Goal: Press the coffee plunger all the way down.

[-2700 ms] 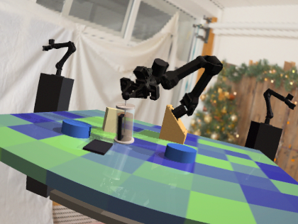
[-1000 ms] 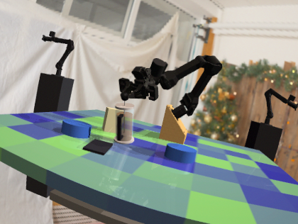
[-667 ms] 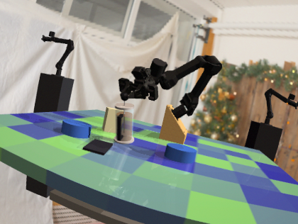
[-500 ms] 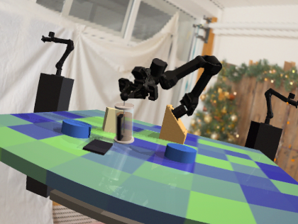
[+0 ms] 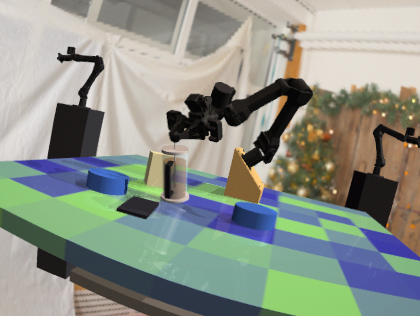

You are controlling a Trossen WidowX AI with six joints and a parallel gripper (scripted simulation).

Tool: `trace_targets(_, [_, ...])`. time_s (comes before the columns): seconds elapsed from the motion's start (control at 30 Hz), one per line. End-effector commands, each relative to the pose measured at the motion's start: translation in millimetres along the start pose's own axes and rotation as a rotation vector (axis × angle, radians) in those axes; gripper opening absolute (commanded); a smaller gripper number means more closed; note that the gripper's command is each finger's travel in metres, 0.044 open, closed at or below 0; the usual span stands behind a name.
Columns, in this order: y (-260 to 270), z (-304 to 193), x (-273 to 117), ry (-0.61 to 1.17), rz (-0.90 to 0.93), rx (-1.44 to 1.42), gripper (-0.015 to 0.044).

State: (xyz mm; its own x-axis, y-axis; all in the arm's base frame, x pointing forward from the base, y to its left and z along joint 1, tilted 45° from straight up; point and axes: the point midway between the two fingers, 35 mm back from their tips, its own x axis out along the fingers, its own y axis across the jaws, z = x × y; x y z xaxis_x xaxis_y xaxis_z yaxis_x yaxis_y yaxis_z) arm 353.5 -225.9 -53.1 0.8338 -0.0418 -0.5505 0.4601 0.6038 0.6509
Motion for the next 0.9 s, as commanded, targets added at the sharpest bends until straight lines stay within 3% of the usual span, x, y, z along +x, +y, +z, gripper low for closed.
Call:
trace_targets(0.0, [0.1,-5.1,2.7,0.017,0.000,0.010,0.0129])
trace_targets(0.67, [0.0,0.3,1.1,0.001,0.000,0.001,0.0129])
trace_targets(0.87, [0.0,0.3,1.1,0.001,0.000,0.001,0.0287])
